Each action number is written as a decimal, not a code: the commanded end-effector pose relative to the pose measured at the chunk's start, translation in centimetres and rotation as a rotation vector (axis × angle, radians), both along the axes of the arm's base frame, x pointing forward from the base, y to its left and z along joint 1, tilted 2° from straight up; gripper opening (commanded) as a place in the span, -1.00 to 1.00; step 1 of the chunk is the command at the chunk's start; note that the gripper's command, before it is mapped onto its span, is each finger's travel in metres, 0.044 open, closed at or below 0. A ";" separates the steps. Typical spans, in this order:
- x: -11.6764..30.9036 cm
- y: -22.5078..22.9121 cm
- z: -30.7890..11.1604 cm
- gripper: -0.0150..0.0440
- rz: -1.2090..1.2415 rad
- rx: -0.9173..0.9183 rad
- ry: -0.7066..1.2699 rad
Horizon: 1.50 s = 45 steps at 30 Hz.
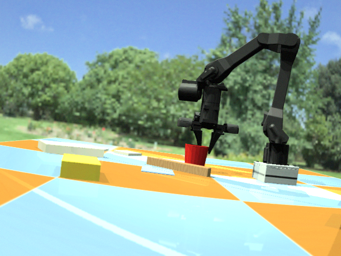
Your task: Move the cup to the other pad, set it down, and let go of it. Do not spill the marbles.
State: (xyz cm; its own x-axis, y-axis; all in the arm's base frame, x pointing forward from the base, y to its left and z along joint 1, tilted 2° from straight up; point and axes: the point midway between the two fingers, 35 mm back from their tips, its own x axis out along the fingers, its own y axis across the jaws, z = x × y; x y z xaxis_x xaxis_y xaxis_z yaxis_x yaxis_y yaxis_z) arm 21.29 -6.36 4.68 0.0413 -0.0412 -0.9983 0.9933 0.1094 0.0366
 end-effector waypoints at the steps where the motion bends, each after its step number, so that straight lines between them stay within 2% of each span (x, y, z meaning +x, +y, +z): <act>1: 0.1 0.0 0.6 -0.06 0.001 0.001 -0.004; 30: -0.2 0.0 4.3 -0.06 0.004 0.005 -0.001; 42: -0.2 -0.1 4.4 1.00 0.000 0.001 0.003; 45: -0.1 -0.1 5.4 1.00 0.001 0.002 0.002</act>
State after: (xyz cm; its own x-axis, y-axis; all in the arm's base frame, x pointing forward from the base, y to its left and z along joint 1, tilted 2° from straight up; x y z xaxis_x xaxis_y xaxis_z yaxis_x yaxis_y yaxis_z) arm 20.97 -6.39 9.24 0.0310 -0.0383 -0.9988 0.9936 0.1099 0.0266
